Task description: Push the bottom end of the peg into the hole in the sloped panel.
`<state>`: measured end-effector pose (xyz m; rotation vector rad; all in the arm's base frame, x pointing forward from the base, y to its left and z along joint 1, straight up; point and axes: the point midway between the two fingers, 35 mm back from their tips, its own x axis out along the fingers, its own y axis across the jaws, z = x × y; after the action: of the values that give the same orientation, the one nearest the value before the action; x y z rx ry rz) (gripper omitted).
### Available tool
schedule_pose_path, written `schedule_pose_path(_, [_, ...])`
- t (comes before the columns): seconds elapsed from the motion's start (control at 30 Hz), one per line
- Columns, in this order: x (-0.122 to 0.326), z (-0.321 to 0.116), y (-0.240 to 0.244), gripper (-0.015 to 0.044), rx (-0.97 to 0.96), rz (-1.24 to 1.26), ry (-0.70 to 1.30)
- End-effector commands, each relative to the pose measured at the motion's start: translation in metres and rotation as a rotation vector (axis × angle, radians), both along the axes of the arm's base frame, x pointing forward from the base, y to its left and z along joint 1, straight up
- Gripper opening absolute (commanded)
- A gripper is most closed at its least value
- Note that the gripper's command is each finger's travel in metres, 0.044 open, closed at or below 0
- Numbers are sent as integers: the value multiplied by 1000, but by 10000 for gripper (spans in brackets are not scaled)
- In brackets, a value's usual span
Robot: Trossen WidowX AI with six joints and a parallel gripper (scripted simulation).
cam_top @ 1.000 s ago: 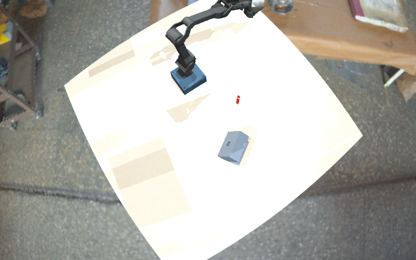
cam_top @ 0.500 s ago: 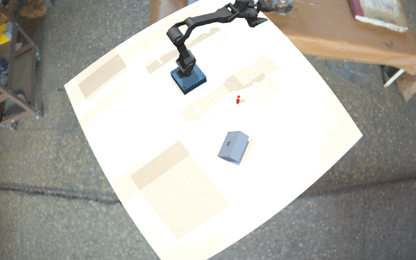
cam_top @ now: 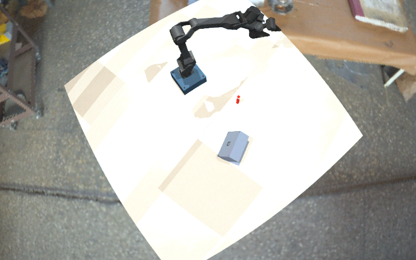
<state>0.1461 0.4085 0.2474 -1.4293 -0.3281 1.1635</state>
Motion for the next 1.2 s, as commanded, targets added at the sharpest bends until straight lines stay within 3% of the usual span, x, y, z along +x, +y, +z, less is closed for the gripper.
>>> schedule_pose_path(0.0, [14,-14,-7,440,-25,-57,67])
schedule_pose_path(1.17, [122,-113,-140,440,-125,-799,688])
